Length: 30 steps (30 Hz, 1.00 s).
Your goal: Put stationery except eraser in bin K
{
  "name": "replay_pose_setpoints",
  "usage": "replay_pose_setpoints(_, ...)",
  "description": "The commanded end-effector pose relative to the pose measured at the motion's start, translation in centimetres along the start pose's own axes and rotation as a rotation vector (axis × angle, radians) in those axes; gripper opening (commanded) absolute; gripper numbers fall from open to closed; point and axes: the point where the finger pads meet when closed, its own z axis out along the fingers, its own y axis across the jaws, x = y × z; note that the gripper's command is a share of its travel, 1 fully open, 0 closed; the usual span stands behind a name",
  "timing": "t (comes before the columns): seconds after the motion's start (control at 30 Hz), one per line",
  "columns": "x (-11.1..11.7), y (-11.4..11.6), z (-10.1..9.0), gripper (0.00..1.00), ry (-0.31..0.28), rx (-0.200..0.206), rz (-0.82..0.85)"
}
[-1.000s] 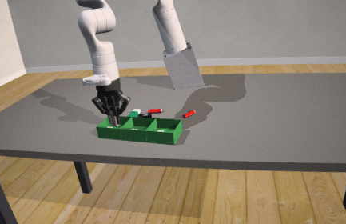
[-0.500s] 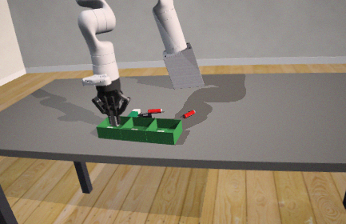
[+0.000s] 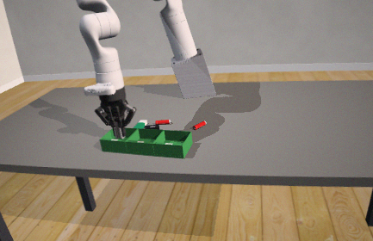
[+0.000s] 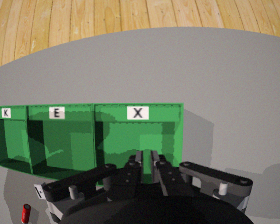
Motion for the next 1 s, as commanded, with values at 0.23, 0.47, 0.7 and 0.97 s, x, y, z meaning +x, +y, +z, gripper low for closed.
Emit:
replay_pose_setpoints(0.23,0.1,0.0,-1.0,0.09,0.002,0.000,0.000)
replay_pose_setpoints(0.47,0.1,0.0,-1.8,0.09,0.002,0.000,0.000)
replay_pose_setpoints(0.7,0.1,0.0,-2.7,0.09,0.002,0.000,0.000)
replay_pose_setpoints(0.97,0.1,0.0,-4.6,0.09,0.002,0.000,0.000)
